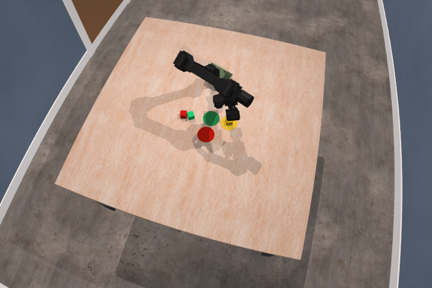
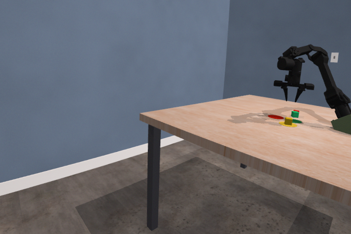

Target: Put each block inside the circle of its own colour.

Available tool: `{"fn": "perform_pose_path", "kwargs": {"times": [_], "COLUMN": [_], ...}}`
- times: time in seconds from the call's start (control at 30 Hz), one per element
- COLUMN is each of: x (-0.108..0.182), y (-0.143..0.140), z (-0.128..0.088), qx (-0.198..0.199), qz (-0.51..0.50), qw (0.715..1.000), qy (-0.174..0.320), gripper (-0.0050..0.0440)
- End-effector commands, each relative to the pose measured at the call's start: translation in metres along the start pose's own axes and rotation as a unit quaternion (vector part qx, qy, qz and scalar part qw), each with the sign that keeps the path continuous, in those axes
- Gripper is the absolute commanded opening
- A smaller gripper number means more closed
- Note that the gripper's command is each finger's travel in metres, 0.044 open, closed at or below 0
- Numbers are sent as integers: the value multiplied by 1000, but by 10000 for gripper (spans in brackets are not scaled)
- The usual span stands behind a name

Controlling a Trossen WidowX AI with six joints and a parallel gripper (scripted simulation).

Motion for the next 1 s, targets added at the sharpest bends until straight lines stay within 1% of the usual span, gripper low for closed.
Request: {"fn": "perform_pose_path", "kwargs": {"times": [0.0,0.97], "x": [-2,-3], "y": [2,0], "z": [-11,-9], "qx": [-4,-1], "qz": [8,5], "qw": [1000,1000], "qy": [4,1], "gripper": [195,195]}}
Point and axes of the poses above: the point midway between the two fingers, 35 mm back from their tips, its own z axis out along the fingers, its own y axis across the jaws, x = y × z, the point moved 7 cm from there along -z, back along the fingers, and after that the axes turned 2 degrees about z, right-handed, at the moved point
